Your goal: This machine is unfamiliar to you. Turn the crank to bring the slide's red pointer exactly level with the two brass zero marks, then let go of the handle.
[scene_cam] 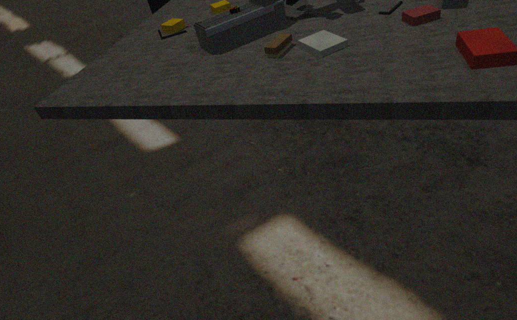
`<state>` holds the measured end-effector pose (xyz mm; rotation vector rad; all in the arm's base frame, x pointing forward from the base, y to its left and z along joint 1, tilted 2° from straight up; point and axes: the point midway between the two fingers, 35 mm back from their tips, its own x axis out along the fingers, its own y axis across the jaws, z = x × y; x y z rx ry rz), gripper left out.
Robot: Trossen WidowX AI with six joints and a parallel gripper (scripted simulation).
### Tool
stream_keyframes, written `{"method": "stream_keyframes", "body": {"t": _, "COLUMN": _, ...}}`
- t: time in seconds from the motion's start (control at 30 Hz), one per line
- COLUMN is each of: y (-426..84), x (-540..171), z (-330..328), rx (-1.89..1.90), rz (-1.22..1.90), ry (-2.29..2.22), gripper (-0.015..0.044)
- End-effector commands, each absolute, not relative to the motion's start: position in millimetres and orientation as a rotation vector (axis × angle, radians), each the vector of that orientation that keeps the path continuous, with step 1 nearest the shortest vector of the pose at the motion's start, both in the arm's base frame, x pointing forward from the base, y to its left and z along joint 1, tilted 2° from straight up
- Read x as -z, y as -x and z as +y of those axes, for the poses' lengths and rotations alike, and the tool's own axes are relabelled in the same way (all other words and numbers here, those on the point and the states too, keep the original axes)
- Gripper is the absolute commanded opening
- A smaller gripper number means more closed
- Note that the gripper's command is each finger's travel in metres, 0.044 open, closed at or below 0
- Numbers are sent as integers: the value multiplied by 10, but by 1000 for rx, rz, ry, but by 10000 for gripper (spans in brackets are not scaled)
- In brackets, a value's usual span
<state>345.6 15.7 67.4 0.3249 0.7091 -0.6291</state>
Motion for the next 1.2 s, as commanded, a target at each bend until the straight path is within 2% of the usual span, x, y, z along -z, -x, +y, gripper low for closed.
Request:
{"method": "stream_keyframes", "body": {"t": 0.0, "y": -3425, "x": -595, "z": 113, "rx": 637, "rz": 729, "ry": -318, "gripper": 0}}
{"method": "stream_keyframes", "body": {"t": 1.17, "y": -3385, "x": -549, "z": 62, "rx": 637, "rz": 729, "ry": -318, "gripper": 0}}
